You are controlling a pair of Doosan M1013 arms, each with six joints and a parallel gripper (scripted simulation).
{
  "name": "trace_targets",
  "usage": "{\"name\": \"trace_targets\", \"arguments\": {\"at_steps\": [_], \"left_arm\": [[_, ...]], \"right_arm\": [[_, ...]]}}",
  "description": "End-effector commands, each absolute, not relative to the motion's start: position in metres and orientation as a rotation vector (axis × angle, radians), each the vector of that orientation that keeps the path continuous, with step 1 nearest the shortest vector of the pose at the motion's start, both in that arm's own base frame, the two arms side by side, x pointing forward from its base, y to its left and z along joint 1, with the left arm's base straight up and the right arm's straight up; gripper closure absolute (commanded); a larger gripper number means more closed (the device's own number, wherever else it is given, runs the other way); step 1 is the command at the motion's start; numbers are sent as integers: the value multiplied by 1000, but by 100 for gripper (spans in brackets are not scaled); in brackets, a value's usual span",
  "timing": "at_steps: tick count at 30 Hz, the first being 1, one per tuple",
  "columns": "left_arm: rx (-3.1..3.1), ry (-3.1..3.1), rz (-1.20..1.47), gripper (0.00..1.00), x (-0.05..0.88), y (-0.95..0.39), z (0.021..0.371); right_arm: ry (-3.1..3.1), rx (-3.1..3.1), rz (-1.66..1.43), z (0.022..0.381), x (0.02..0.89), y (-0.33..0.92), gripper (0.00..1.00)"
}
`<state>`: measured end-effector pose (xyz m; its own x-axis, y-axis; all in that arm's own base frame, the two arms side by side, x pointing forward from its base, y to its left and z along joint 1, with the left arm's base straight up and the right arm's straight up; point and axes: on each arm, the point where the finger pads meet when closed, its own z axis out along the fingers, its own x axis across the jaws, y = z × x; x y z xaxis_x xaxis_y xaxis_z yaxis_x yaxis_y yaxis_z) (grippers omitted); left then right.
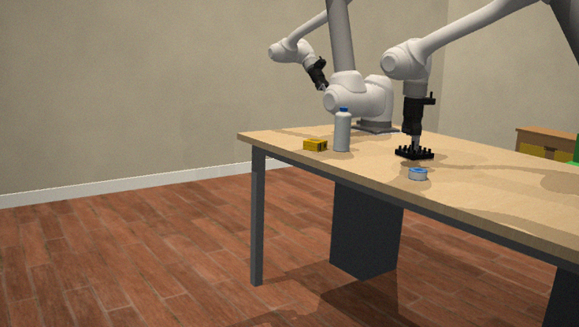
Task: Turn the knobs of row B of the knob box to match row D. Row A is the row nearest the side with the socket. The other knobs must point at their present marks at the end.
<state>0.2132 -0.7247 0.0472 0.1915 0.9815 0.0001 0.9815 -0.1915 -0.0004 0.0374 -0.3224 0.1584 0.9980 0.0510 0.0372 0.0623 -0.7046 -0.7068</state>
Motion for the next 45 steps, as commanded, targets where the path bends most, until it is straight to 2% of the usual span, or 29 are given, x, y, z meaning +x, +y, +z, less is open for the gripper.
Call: {"name": "trace_targets", "arguments": {"at_steps": [1, 23, 45], "left_arm": [[-2405, -2024, 1, 70, 213, -725, 48], [-2113, -2327, 1, 70, 213, -725, 48], [-1473, -2777, 2, 70, 213, -725, 48]], "right_arm": [[-78, -2355, -19, 159, 37, -323, 0], [-78, -2355, -19, 159, 37, -323, 0], [-78, -2355, -19, 159, 37, -323, 0]]}}
